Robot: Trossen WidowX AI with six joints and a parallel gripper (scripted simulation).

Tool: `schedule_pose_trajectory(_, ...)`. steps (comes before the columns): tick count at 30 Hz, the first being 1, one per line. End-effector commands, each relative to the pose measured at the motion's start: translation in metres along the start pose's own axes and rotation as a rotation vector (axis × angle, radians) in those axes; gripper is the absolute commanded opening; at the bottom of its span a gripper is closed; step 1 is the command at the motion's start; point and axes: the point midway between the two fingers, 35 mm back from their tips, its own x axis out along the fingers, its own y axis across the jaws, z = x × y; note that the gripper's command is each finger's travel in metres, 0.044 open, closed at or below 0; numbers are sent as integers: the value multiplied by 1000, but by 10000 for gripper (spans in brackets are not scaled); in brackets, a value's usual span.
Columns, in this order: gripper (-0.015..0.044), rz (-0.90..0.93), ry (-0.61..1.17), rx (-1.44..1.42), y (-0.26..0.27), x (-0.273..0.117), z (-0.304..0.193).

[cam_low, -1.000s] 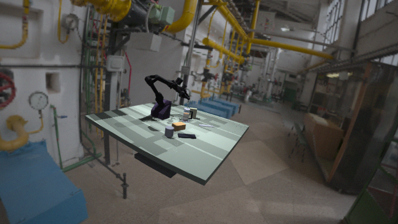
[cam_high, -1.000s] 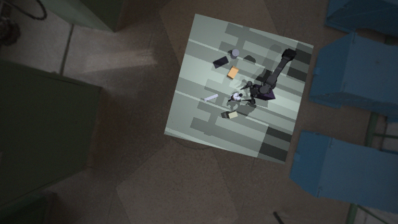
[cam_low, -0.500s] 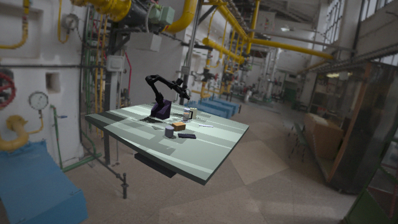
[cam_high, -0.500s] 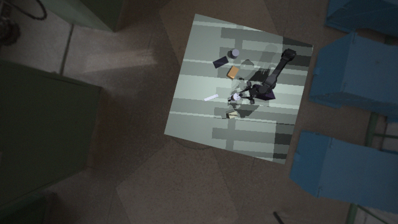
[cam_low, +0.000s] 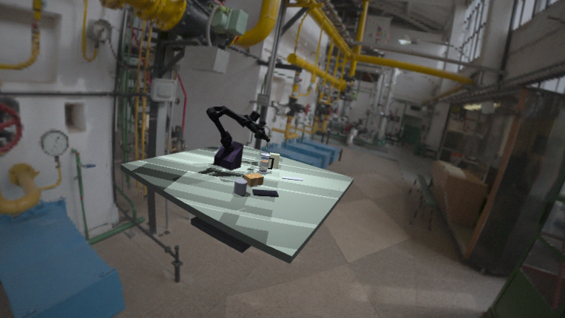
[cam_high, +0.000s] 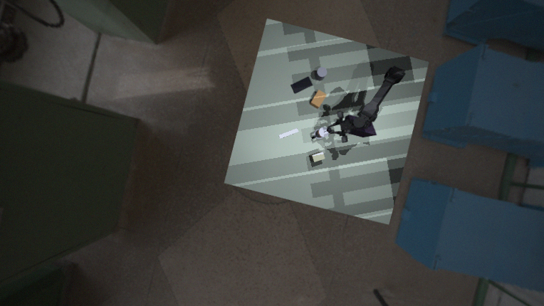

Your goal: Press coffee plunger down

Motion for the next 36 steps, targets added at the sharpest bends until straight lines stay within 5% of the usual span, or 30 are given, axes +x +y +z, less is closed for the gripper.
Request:
schedule_pose_trajectory(1,119,3,5,-2,1,4,-5)
schedule_pose_trajectory(36,119,5,7,-2,6,44,-49)
